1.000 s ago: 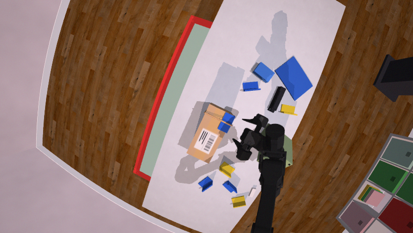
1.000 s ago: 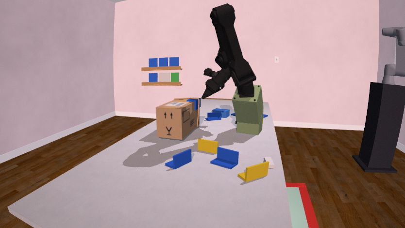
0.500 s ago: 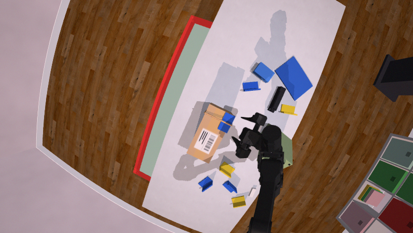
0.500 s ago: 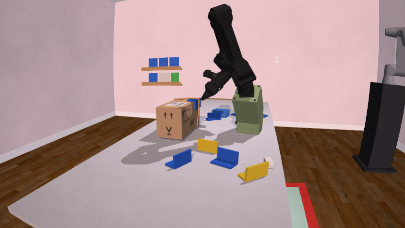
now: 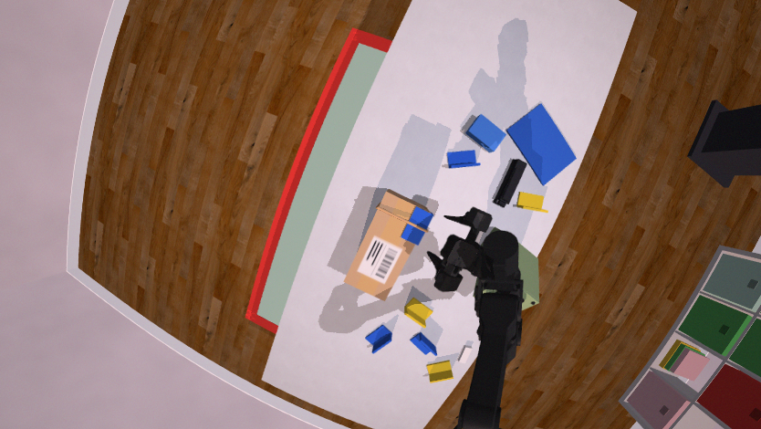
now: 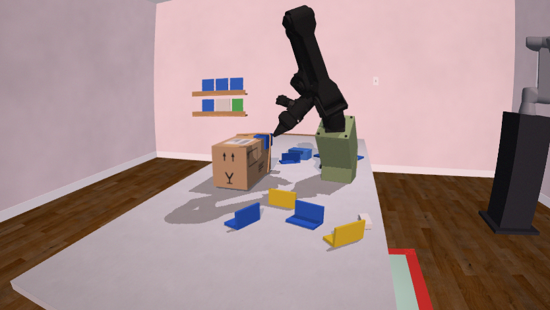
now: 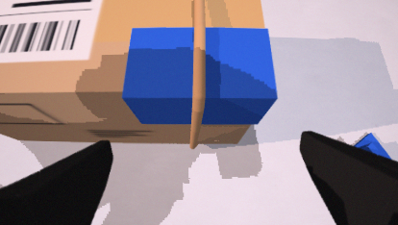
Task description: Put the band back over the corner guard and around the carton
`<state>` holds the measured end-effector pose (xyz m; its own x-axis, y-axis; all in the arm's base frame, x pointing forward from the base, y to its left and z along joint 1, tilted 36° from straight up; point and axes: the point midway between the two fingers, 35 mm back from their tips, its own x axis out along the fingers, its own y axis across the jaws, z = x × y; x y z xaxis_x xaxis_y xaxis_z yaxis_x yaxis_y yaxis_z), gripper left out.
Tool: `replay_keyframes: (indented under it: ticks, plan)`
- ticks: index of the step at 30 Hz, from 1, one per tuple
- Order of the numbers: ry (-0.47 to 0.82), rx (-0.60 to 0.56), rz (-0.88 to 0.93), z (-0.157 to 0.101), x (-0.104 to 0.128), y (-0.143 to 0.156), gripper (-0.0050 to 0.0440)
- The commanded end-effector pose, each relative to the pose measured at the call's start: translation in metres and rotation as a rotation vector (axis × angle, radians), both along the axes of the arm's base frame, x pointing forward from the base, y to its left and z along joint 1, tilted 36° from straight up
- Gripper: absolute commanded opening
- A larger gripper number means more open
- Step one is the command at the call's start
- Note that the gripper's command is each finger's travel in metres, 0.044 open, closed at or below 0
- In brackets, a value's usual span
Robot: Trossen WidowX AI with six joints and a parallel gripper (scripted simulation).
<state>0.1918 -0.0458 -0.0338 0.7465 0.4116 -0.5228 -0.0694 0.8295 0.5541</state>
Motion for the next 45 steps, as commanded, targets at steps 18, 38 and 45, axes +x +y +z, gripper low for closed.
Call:
replay_keyframes:
  ticks: [18, 38, 45]
  plan:
    - [-0.027, -0.066, -0.002, 0.019, 0.006, -0.033, 0.044]
    - [-0.011, -0.028, 0.0, 0.072, -0.008, -0.057, 0.044]
    - [0.0, 0.0, 0.0, 0.076, -0.01, -0.053, 0.044]
